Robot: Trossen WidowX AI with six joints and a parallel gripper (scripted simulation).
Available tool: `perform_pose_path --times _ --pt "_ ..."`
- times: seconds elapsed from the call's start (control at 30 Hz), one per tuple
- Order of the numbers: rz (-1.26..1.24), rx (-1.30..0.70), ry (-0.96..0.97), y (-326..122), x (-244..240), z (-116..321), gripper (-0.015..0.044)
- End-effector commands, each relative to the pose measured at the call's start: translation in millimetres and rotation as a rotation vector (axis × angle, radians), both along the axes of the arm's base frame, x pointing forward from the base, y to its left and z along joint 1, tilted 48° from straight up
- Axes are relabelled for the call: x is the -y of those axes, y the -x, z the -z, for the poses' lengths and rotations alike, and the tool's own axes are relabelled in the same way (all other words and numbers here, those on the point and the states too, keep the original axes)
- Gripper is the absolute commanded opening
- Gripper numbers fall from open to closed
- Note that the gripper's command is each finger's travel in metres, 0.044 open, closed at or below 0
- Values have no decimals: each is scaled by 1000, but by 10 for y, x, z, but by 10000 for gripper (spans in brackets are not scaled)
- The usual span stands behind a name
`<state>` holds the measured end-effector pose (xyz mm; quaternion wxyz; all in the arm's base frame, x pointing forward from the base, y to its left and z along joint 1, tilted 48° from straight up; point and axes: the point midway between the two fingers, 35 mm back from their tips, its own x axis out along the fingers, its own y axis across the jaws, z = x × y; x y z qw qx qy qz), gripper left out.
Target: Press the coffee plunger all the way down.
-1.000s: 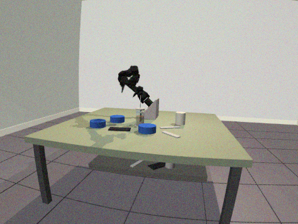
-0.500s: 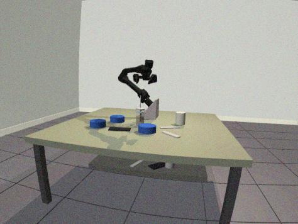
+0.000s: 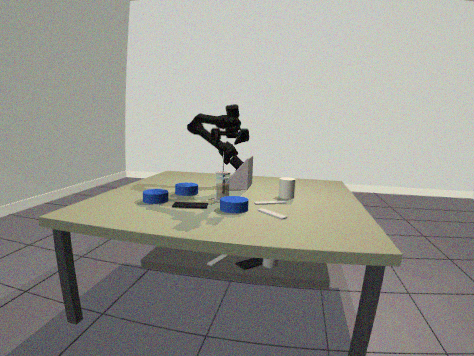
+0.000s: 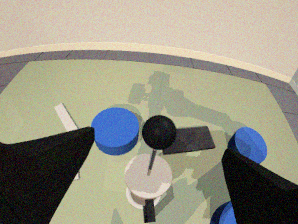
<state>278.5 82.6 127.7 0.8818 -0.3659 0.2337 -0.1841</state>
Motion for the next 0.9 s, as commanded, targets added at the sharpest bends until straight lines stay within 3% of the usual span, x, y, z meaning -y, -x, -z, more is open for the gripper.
perform_pose_path --times 0.0,0.7,0.87 --pt "-2 -7 1 -39 24 32 440" --pt "-5 -1 5 -301 191 107 440" --pt "-5 -1 5 -301 191 107 309"
